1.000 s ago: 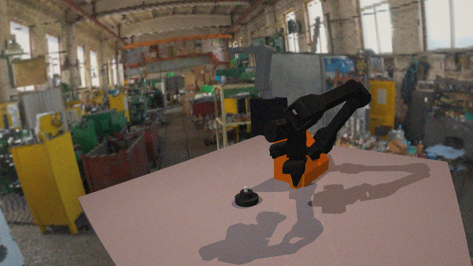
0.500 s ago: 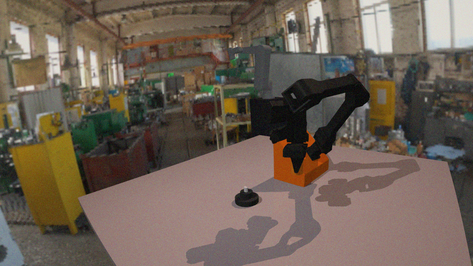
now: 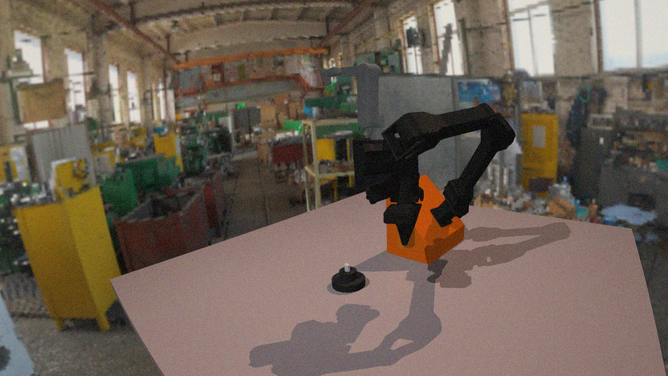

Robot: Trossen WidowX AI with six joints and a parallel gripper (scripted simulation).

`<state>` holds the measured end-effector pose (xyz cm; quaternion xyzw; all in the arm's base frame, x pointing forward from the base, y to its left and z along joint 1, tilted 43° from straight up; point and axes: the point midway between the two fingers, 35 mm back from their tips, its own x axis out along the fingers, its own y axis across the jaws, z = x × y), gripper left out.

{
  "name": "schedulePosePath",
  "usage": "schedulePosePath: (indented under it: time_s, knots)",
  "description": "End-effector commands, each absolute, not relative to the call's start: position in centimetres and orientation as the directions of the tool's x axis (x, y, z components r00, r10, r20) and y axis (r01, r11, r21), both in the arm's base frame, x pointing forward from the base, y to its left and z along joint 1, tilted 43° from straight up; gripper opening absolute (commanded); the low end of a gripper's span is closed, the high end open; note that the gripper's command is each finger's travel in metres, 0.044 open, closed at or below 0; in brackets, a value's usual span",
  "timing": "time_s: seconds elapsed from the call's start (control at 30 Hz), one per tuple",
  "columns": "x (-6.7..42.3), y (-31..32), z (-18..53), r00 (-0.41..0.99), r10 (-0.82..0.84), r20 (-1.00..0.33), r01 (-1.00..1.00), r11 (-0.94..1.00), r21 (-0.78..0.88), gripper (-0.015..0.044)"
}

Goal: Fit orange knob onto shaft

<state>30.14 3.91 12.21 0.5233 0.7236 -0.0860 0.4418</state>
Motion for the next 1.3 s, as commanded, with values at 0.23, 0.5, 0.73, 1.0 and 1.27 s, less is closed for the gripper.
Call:
schedulePosePath:
  time_s: [0.23, 0.5, 0.73, 1.0, 1.27]
  knots:
    - [32.1, 2.1, 9.4, -0.057, 0.678, -0.733, 0.833, 0.437, 0.340, 0.0000]
    - [33.1, 1.0, 7.4, -0.056, 0.677, -0.734, 0.833, 0.438, 0.340, 0.0000]
    - [33.9, 0.0, 5.5, -0.056, 0.677, -0.734, 0.832, 0.438, 0.340, 0.0000]
    - [34.6, -1.1, 3.3, -0.056, 0.677, -0.734, 0.832, 0.438, 0.341, 0.0000]
    - [35.1, -2.2, 1.0, -0.055, 0.677, -0.734, 0.832, 0.438, 0.341, 0.0000]
